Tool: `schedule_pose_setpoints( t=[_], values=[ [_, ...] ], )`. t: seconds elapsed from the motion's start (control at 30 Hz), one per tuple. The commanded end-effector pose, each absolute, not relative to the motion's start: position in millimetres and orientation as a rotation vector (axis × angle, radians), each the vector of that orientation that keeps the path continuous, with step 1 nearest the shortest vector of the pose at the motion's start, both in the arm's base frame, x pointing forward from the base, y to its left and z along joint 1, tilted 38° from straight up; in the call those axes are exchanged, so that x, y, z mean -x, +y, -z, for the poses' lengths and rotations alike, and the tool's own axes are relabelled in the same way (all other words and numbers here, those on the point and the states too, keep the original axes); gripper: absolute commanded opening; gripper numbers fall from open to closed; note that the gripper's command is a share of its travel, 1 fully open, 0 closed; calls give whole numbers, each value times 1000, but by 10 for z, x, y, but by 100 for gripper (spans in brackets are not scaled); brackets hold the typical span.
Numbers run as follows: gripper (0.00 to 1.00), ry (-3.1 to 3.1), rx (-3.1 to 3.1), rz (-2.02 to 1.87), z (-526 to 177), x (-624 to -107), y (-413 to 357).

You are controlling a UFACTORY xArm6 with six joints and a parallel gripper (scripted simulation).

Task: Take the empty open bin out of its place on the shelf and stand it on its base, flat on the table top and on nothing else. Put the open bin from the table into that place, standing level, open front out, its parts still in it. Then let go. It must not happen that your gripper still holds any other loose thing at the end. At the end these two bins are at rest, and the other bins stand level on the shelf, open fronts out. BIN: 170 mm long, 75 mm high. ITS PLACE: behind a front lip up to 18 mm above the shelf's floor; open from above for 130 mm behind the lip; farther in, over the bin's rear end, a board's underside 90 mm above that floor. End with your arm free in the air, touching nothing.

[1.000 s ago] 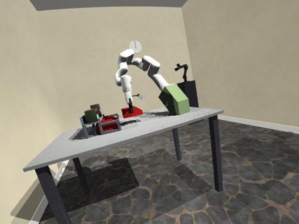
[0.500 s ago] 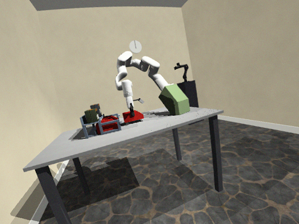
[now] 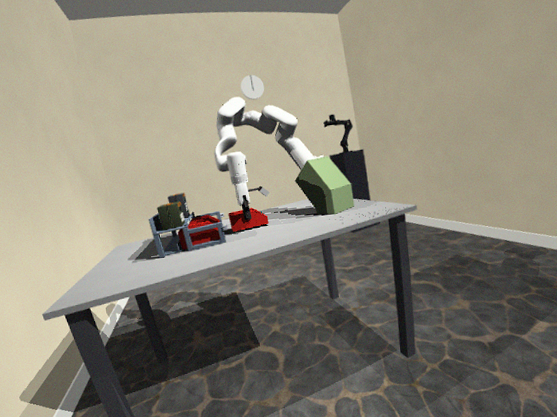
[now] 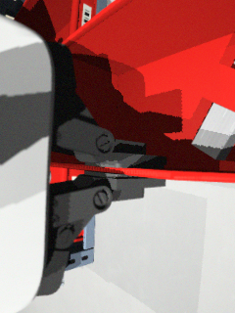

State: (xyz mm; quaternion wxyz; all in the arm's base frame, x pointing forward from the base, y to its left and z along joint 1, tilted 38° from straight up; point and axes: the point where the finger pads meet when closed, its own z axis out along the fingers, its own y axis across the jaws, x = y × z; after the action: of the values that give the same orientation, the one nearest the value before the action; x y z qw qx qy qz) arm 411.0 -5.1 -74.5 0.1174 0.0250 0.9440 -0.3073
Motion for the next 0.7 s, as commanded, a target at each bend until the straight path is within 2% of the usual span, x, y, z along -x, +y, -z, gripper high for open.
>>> schedule_pose_setpoints(
  t=[0.0,0.67],
  values=[
    [0,2761,-72,897,741,-4120,-44],
    [0,2761,-72,897,776,-4129,-75]
  ],
)
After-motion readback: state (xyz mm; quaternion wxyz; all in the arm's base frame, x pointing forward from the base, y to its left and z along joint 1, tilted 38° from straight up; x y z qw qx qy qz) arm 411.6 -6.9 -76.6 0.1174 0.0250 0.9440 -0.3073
